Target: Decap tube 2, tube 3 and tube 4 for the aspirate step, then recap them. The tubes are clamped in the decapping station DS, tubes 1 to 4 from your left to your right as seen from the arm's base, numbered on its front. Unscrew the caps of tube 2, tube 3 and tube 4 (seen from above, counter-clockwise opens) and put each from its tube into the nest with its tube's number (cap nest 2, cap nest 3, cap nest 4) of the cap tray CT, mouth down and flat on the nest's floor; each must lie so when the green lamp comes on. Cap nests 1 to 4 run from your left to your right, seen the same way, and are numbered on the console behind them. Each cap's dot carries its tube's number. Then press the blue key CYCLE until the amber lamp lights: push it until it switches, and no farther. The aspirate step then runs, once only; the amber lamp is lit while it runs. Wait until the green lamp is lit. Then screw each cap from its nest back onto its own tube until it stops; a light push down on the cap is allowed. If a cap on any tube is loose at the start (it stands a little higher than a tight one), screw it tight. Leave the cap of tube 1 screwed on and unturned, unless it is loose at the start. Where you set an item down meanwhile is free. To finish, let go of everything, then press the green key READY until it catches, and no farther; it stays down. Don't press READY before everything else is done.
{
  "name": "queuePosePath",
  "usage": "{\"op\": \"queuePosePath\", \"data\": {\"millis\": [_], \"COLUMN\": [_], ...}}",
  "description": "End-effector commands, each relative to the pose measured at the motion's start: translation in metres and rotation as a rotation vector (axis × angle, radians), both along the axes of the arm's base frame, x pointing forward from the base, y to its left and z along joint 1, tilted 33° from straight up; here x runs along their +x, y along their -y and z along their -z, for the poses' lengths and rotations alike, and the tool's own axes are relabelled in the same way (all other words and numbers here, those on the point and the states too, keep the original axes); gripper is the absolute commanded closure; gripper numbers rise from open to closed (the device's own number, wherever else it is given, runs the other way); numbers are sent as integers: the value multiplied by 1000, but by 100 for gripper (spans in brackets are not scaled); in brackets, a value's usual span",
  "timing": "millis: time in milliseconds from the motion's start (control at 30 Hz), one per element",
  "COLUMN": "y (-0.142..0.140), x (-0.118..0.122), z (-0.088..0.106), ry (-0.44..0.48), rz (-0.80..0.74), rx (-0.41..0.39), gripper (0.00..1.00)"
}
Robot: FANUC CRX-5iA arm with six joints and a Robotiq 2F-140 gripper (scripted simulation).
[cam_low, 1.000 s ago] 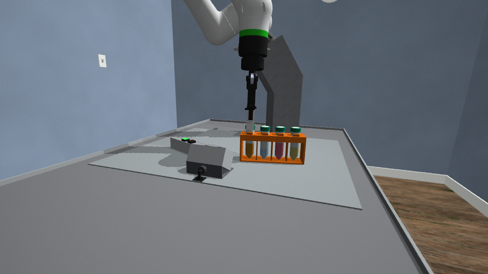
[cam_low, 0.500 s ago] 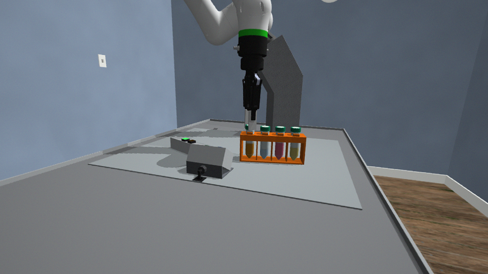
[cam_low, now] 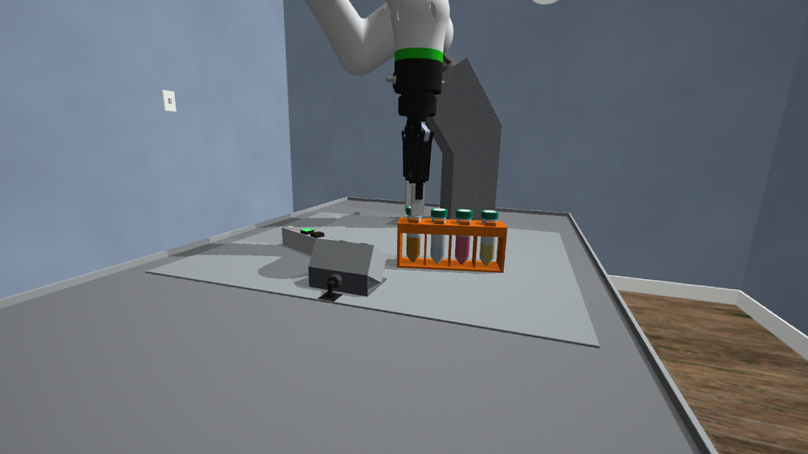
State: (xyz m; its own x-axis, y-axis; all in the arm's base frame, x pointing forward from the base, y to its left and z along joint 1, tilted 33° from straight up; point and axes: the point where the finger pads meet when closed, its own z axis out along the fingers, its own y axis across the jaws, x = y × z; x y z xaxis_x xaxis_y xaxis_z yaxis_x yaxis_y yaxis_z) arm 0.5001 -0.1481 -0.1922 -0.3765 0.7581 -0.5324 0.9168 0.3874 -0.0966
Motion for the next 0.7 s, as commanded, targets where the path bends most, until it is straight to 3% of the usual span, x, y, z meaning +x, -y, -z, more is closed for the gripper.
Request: {"op": "queuePosePath", "data": {"millis": [0, 667], "y": [0, 1], "x": [0, 0], "z": [0, 1], "ry": [60, 374], "rz": [94, 599], "rx": [15, 95], "gripper": [100, 100]}}
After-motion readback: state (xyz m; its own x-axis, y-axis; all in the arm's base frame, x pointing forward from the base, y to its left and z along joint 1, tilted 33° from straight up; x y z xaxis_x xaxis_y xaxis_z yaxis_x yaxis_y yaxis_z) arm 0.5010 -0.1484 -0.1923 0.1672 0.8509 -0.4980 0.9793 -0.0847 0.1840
